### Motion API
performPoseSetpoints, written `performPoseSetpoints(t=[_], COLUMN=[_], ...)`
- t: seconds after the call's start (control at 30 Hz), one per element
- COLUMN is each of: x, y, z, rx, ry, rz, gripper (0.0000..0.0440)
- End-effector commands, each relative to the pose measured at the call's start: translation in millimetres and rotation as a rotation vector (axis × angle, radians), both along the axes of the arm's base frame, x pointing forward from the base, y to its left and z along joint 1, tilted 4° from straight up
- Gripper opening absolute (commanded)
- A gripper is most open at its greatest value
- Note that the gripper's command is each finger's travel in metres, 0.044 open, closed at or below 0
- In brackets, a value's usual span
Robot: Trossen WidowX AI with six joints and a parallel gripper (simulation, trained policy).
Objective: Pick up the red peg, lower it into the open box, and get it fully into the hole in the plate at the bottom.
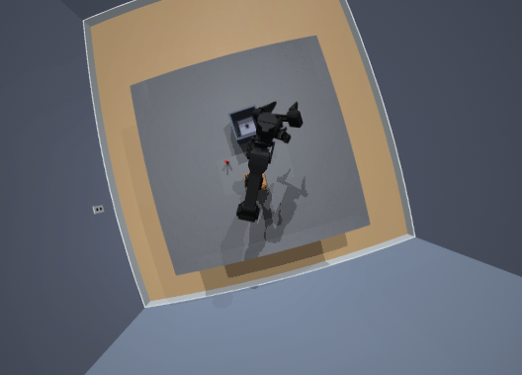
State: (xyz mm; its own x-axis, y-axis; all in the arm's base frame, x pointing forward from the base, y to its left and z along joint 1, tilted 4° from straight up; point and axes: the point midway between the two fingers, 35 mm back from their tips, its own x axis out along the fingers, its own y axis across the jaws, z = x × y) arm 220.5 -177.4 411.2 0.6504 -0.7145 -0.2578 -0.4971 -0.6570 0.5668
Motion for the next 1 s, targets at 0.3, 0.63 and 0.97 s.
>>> performPoseSetpoints(t=[0.3, 0.63, 0.97], x=[47, 70, 75], y=[62, 121, 183], z=[-38, -72, -108], rx=[0.138, 0.208, 0.215], ry=[0.07, 0.182, 0.344], rz=[0.278, 0.511, 0.764], gripper=[0.0439, 0.0436, 0.0432])
